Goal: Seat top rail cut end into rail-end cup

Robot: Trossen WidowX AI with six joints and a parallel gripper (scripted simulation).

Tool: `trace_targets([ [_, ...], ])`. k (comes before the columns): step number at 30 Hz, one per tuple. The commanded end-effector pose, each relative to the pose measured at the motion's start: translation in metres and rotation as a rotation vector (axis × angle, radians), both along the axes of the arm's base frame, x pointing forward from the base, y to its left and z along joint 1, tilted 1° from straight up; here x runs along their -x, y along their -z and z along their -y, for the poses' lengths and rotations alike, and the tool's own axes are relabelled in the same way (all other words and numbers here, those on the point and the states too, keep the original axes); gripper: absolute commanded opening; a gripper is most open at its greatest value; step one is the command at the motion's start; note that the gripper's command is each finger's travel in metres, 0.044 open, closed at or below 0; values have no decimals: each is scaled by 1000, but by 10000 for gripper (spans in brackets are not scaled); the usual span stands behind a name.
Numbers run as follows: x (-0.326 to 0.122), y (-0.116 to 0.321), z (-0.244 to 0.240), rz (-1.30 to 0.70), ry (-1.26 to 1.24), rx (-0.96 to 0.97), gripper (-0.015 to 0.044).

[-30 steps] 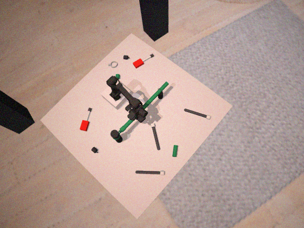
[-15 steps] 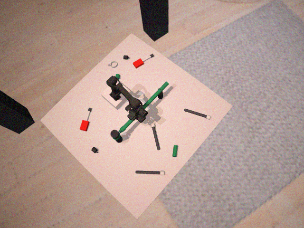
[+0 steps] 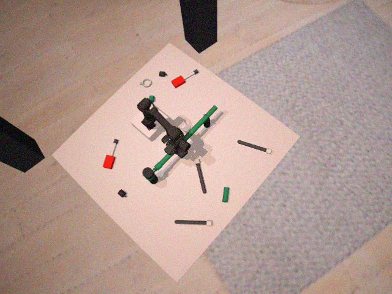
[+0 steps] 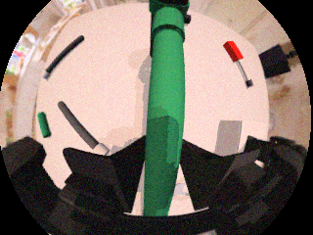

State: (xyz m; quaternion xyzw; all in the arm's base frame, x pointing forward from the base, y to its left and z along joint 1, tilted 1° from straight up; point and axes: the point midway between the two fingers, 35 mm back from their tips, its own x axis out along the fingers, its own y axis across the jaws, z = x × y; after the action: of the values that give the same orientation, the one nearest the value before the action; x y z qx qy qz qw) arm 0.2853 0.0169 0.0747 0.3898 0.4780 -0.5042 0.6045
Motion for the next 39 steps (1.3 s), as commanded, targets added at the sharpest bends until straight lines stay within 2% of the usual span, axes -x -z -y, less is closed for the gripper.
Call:
trace_targets([
  [1, 0, -1, 1, 3, 0, 4, 0],
  [39, -1, -4, 3, 2, 0, 11, 0],
])
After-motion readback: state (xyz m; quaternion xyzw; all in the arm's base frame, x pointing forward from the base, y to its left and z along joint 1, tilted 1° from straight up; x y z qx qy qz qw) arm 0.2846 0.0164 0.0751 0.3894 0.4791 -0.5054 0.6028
